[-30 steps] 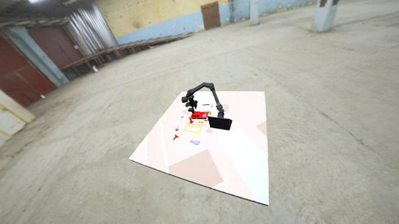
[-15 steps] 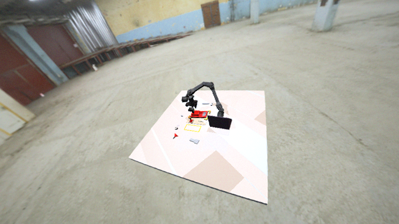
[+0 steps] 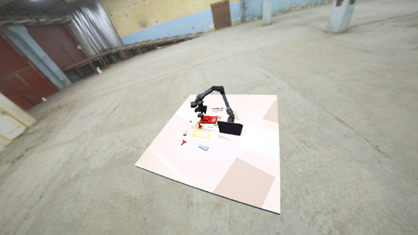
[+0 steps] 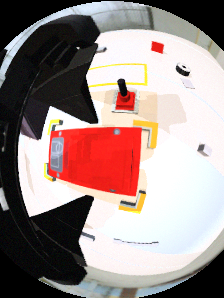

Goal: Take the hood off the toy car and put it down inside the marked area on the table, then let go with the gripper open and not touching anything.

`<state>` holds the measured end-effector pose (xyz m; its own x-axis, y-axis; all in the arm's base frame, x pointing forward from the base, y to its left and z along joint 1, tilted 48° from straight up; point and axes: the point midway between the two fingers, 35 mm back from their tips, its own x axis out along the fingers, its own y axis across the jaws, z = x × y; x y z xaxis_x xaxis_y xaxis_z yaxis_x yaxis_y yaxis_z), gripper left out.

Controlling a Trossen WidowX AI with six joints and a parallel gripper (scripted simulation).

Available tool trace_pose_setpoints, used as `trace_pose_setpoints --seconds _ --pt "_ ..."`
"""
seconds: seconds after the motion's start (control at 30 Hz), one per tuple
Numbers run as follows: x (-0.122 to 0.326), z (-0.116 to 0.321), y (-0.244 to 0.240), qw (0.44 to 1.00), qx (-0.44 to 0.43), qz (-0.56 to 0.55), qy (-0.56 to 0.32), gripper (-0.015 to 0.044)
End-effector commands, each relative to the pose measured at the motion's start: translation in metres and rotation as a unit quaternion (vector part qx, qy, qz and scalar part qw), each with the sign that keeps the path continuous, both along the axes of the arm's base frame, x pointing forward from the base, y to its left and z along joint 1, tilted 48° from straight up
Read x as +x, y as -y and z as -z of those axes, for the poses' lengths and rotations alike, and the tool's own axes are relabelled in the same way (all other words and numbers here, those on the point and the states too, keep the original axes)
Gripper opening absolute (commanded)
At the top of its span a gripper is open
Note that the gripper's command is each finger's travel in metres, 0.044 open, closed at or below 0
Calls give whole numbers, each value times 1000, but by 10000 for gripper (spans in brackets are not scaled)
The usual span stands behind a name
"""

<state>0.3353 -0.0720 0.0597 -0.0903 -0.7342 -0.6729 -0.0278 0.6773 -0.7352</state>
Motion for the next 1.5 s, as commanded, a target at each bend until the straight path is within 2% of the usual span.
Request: trace_pose_setpoints --seconds 0.0,1.47 --pt "-2 2 3 1000 -1 0 -4 440" --pt "-5 16 20 1000 -2 0 -4 440"
